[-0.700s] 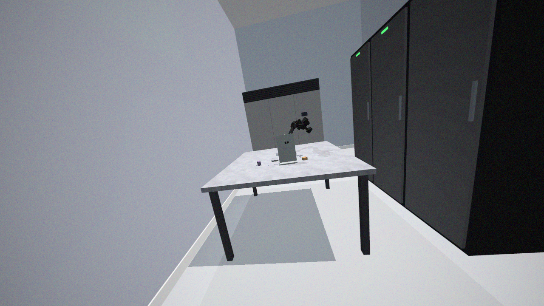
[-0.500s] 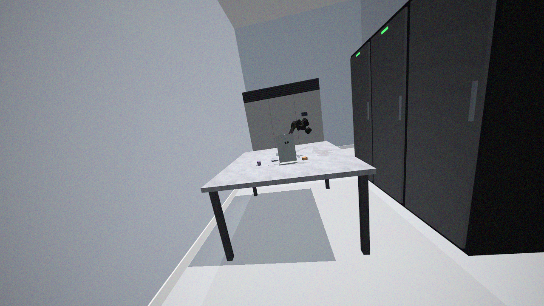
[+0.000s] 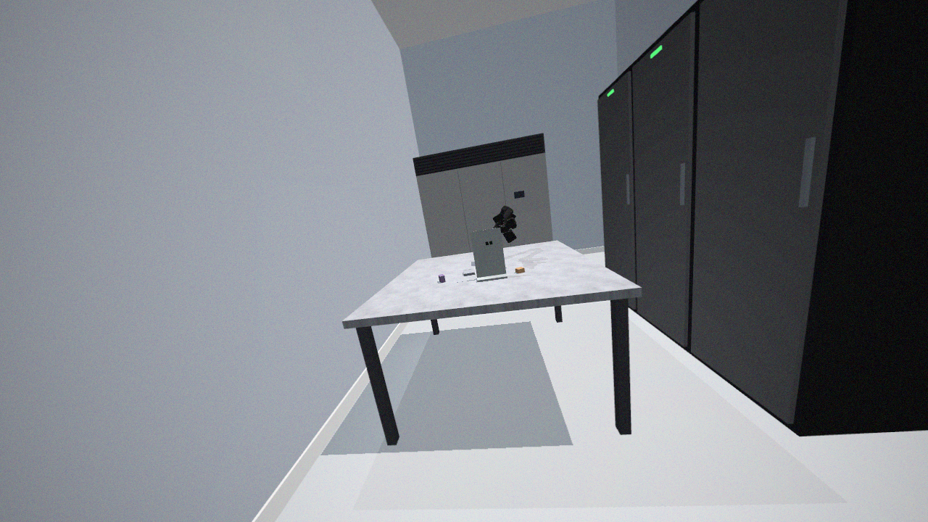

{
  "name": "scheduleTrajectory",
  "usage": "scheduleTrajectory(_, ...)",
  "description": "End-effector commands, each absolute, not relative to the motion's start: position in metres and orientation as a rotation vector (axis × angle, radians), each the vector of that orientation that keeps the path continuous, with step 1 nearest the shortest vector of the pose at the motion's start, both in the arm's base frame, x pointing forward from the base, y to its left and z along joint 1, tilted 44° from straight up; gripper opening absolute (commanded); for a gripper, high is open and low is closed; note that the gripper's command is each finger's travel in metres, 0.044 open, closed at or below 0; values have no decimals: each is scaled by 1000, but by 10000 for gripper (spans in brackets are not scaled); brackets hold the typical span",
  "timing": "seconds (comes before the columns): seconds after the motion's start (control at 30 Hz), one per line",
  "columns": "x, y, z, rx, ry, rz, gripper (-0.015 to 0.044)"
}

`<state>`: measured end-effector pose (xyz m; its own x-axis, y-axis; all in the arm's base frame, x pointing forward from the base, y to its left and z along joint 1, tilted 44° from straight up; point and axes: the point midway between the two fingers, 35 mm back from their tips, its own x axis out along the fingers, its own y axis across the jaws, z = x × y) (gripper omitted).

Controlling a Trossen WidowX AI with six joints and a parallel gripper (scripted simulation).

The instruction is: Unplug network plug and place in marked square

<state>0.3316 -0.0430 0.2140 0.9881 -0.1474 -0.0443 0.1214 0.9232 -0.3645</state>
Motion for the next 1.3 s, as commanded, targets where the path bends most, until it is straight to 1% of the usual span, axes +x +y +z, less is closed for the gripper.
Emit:
scheduleTrajectory(0.0, 327, -54, 188, -452, 119, -170, 156)
scheduleTrajectory(0.47, 286, -80, 104, -753, 309, -232, 156)
scheduleTrajectory(0.63, 280, -82, 97, -785, 331, -236, 156)
scheduleTrajectory(1.27, 337, -90, 96, -785, 329, -237, 156)
